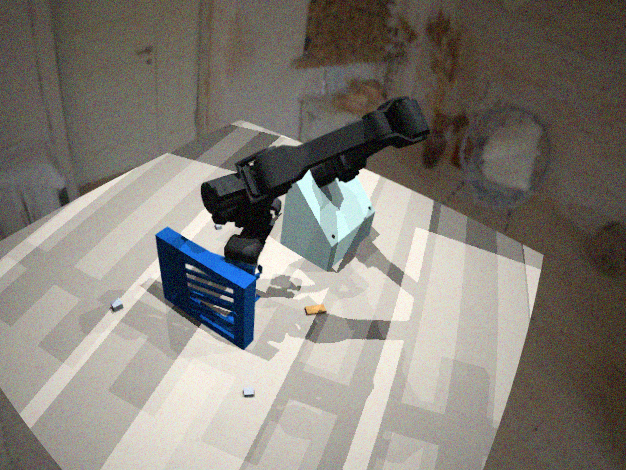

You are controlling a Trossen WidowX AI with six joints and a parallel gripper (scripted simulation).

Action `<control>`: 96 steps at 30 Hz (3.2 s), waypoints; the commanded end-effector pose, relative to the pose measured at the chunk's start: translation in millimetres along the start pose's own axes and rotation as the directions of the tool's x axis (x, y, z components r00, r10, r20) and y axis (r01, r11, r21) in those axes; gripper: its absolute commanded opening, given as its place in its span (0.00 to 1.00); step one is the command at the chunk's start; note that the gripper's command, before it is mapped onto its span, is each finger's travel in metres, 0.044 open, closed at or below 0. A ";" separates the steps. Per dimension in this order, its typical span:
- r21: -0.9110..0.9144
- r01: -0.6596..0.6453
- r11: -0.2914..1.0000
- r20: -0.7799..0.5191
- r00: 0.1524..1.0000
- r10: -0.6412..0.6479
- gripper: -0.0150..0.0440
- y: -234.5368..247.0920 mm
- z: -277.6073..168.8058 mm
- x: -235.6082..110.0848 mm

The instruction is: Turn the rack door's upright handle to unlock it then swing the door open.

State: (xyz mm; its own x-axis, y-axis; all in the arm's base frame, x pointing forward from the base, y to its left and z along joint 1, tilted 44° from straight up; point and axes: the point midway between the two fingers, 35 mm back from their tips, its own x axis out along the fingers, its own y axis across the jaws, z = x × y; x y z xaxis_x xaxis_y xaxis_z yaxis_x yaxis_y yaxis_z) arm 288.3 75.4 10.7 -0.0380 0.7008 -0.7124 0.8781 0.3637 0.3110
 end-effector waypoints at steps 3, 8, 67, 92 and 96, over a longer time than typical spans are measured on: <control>-0.126 -0.003 0.992 0.009 1.000 0.005 0.29 -8.6 4.0 0.7; -0.197 -0.002 0.980 0.010 1.000 0.004 0.29 -17.9 7.2 0.8; -0.843 0.012 0.537 0.015 1.000 0.001 0.29 -106.1 92.3 -0.4; -0.984 0.018 0.177 0.019 1.000 0.001 0.29 -118.7 152.0 -2.0; -0.987 0.018 0.158 0.019 1.000 0.001 0.29 -119.0 155.2 -2.1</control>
State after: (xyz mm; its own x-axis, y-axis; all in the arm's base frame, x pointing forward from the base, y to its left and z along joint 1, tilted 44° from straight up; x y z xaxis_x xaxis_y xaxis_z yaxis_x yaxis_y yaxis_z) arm 255.7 -62.6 -119.8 -0.0237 0.6917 -0.7218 -0.3013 0.6834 0.6649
